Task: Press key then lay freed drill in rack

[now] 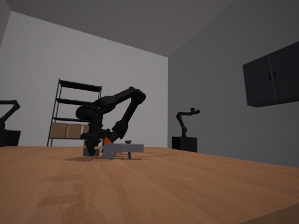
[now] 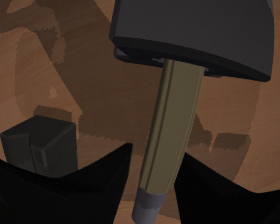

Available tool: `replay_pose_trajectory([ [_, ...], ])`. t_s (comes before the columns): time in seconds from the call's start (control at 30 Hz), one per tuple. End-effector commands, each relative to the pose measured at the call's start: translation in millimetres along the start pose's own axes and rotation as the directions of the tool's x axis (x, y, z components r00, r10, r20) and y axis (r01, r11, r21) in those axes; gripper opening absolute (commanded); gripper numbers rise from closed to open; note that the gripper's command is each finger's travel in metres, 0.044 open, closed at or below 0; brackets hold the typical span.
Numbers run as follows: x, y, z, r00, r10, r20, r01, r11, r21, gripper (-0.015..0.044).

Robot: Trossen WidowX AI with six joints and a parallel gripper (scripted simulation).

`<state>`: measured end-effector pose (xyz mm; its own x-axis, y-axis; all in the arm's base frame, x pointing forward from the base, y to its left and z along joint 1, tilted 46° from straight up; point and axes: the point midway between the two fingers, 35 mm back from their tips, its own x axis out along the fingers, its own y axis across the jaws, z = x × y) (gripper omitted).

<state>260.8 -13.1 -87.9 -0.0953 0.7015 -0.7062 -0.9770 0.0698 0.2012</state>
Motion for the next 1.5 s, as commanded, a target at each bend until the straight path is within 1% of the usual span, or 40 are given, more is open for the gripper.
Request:
replay_pose_trajectory([
  [0.0,-0.2,-0.1,-0.3,1.0,0.0,0.0,0.0,1.0,0.0,0.0046],
  [0.23,-0.2,-0.1,-0.3,1.0,0.0,0.0,0.0,1.0,0.0,0.0],
  [1.47,-3.5,2.1,-0.2,1.0,0.0,0.006,0.0,1.0,0.006,0.0],
])
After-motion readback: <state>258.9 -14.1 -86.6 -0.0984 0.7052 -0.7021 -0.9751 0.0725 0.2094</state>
